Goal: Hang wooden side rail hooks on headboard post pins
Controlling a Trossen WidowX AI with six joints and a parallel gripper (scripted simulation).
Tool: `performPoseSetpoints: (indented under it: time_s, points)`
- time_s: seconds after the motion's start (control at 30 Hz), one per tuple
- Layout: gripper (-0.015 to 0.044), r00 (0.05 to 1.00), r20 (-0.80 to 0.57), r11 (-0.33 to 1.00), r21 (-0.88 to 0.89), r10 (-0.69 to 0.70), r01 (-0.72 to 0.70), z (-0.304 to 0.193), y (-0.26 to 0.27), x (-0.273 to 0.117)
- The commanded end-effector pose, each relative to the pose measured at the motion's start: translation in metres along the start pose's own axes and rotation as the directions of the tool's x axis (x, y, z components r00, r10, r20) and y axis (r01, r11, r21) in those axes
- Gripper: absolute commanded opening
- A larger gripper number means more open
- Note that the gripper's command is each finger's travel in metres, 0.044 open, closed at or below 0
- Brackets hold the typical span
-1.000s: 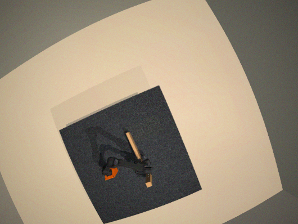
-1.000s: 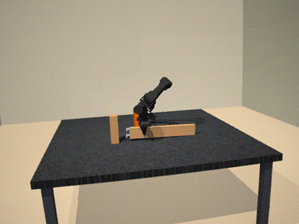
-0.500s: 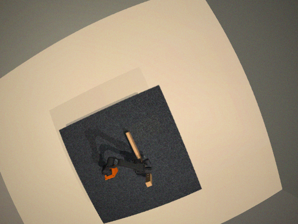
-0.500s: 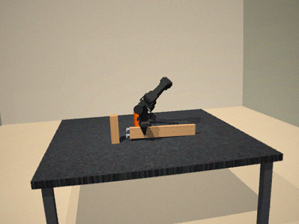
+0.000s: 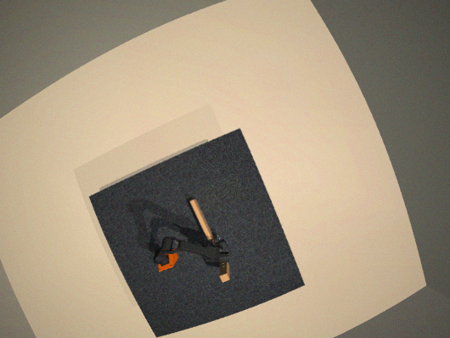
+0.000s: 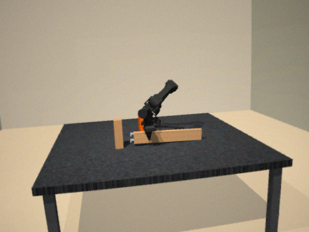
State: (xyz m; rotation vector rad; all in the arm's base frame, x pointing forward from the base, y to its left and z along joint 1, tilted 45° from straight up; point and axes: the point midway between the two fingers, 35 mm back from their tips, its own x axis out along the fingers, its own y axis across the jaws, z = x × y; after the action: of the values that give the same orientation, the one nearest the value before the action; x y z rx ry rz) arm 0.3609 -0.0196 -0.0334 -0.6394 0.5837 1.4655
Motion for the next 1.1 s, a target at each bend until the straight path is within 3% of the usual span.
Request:
performPoseSetpoints:
  time_s: [0.0,1.07]
  points:
    - [0.0,1.0,-0.005,1.0,-0.002,-0.005,0.005,-0.0036,0.0005,-0.0032]
    - [0.0,1.0,-0.005,1.0,-0.002,-0.005,0.005,-0.0068,0.0009,-0.0032]
